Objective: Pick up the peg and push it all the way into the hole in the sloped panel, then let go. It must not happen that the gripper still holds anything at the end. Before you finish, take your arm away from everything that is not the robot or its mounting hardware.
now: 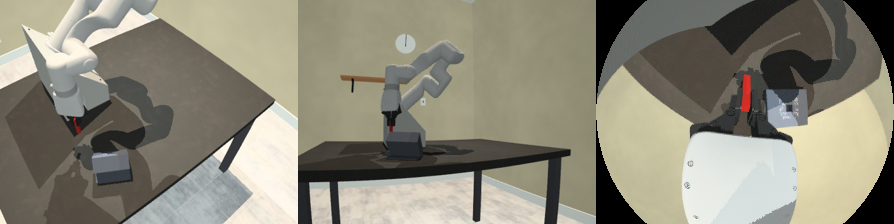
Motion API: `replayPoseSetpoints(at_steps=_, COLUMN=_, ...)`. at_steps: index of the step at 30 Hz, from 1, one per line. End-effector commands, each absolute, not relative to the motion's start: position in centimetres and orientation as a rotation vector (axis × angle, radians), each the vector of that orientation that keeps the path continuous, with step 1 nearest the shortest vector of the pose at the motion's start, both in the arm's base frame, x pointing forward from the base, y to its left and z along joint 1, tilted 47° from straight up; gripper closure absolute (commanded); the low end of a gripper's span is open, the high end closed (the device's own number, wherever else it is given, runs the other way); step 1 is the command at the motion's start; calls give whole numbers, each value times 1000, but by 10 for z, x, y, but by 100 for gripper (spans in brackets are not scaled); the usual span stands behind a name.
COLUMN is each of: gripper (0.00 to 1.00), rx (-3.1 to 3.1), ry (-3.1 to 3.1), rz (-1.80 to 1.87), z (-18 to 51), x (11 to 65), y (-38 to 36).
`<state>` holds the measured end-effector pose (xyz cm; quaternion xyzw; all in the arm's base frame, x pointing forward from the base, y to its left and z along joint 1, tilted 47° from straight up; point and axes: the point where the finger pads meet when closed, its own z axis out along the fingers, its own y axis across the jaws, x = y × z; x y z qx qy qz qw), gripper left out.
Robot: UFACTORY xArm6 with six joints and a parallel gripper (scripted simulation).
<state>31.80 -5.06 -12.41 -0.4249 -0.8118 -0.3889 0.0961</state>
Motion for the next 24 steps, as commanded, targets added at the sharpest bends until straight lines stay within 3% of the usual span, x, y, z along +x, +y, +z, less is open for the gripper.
replayPoseSetpoints(at_steps=1, gripper=100, rx=-1307, ry=-2393, rz=-1157, z=-121, x=323, y=-49)
replayPoseSetpoints(at_steps=24, gripper=100, rx=-1521, ry=-2309, rz=-1177, z=-109, x=342, y=-39)
